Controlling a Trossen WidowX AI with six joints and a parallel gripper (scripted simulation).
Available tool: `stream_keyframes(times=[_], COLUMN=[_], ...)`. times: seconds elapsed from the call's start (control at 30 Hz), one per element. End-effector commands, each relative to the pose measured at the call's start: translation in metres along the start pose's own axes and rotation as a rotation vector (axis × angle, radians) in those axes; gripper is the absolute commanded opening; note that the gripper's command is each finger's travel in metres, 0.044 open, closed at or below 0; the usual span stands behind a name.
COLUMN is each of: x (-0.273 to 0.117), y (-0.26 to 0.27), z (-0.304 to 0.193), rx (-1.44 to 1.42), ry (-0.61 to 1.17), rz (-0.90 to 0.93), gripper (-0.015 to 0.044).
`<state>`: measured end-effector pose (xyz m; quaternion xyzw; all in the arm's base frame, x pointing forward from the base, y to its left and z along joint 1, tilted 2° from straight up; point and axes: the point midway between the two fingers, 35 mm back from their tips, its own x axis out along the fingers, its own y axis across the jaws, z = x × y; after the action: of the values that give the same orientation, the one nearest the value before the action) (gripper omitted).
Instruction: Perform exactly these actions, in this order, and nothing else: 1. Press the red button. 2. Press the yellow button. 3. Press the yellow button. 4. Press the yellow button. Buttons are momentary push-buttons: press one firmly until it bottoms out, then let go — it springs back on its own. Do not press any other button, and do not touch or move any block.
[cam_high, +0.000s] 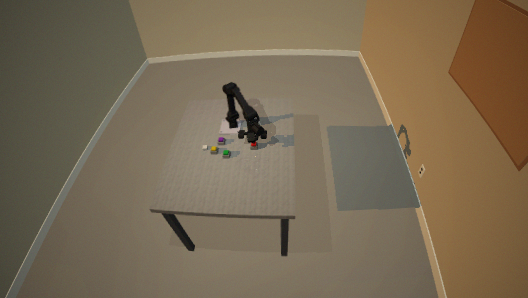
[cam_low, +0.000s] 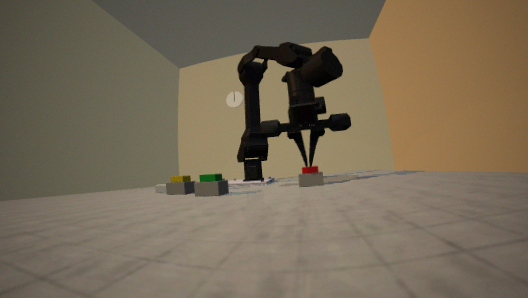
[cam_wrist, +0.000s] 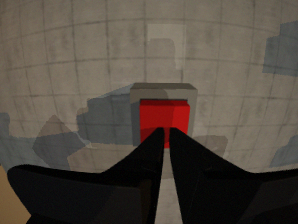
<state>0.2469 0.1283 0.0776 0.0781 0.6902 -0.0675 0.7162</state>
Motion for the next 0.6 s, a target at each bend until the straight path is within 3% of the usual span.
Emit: stream_keyframes(times=[0.0, 0.17, 0.37, 0.57], x=[-0.024, -0.026, -0.084, -0.086], y=[0.001, 0.001, 0.001, -0.001], z=[0.002, 0.002, 0.001, 0.003], rx=[-0.006, -0.006, -0.006, -0.006], ry=[-0.016, -0.016, -0.016, -0.016], rz=[0.008, 0.008, 0.008, 0.008], gripper=[0.002, 0.002, 0.002, 0.002])
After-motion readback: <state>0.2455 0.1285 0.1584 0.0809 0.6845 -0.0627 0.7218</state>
